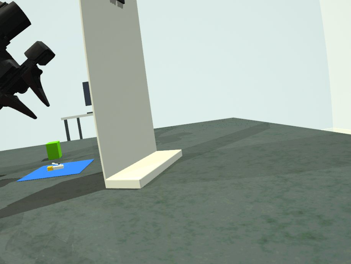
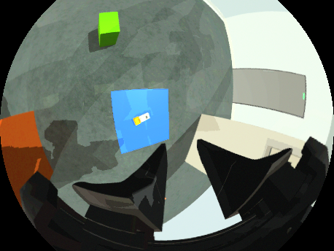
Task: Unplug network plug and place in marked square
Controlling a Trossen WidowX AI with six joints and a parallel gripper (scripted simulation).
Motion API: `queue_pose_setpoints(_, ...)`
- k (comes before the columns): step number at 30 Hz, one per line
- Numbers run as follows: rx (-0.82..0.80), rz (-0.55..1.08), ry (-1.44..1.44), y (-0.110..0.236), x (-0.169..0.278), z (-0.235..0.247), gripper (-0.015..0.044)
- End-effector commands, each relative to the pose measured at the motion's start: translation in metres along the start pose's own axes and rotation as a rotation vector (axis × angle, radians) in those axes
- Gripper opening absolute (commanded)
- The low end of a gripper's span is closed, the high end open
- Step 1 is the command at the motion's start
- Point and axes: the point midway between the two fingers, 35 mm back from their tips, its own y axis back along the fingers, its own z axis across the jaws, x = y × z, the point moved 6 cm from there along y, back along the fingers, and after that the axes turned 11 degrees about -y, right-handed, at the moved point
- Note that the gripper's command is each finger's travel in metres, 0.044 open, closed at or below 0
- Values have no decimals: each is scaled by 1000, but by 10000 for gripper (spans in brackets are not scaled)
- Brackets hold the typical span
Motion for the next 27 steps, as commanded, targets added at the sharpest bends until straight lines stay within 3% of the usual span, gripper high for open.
queue_pose_setpoints(1, 1, -4, 3, 3, -1, -1, 156)
queue_pose_setpoints(27, -16, 26, 3, 39, 5, -36, 156)
